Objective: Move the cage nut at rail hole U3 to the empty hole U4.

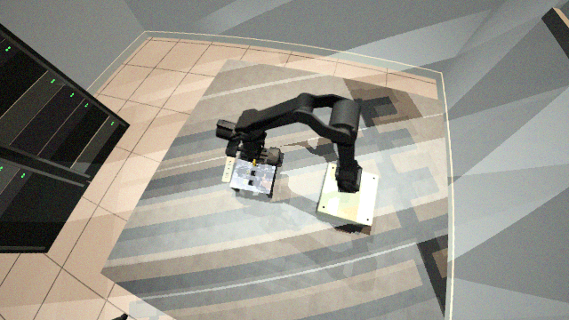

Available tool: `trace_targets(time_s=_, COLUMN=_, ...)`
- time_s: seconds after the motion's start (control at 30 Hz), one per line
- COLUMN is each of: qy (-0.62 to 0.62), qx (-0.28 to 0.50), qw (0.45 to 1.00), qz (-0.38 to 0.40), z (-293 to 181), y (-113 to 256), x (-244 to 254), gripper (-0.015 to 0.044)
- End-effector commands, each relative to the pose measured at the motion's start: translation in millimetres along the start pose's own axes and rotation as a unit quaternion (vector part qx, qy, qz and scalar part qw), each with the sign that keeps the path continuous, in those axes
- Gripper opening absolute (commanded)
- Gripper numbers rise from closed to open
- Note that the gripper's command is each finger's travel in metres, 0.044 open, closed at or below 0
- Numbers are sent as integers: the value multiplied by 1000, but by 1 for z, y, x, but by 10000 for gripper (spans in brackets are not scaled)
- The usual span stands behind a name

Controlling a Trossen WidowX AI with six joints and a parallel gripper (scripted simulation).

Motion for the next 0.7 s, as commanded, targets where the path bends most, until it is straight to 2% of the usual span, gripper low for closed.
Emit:
trace_targets(time_s=0.0, qy=0, qx=3, qw=1000, qz=1, z=-1, y=0, x=1, gripper=36)
trace_targets(time_s=0.67, qy=1, qx=2, qw=1000, qz=14, z=-1, y=0, x=-1, gripper=36)
Point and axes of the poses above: the point midway between the two fingers, 35 mm back from their tips, its own y axis back along the fingers, its own x axis across the jaws, z = x × y, the point moved 3 cm from there along y, back along the fingers, and after that the axes turned 5 degrees about y, right-handed, at the moved point
